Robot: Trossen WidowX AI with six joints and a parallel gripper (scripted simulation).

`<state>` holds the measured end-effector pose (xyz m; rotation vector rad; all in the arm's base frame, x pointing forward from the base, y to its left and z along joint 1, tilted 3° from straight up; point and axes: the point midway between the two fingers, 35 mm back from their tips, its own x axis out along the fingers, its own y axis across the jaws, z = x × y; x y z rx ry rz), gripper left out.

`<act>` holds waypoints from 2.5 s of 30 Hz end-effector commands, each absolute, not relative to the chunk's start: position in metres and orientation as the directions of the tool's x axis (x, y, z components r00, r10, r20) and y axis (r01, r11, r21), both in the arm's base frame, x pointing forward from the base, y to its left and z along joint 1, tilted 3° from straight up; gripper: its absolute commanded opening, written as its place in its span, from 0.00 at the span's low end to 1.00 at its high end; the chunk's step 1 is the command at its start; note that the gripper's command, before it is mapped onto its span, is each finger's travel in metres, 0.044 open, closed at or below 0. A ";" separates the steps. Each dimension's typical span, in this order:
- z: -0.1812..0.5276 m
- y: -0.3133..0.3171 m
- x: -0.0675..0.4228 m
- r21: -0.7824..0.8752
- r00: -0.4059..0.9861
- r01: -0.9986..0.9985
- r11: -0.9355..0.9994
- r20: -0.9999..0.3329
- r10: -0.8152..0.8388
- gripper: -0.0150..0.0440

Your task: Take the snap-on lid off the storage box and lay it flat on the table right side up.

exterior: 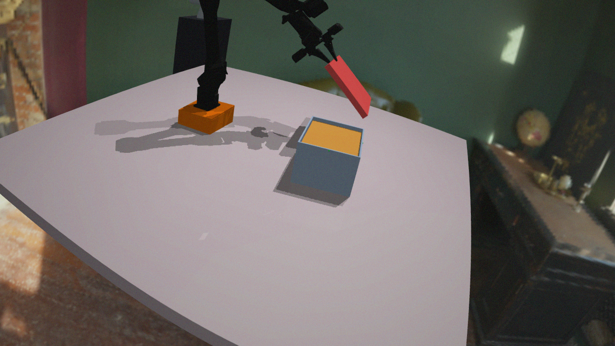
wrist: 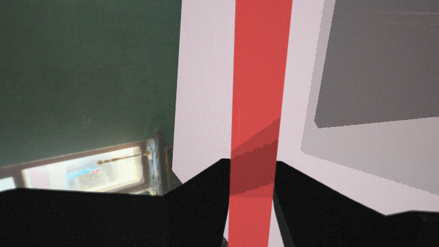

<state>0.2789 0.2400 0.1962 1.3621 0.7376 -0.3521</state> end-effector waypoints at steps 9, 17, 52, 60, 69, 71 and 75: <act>0.197 0.264 0.271 0.757 0.735 0.624 0.193 -0.653 0.183 0.25; 0.197 0.279 0.265 0.757 0.735 0.625 0.192 -0.653 0.184 0.25; 0.184 0.310 0.251 0.756 0.733 0.626 0.190 -0.654 0.186 0.25; 0.178 0.310 0.251 0.756 0.733 0.626 0.190 -0.654 0.186 0.25; 0.170 0.310 0.250 0.756 0.733 0.626 0.190 -0.654 0.186 0.25; 0.169 0.310 0.250 0.756 0.733 0.626 0.190 -0.654 0.186 0.25; 0.166 0.309 0.250 0.756 0.733 0.626 0.190 -0.654 0.186 0.25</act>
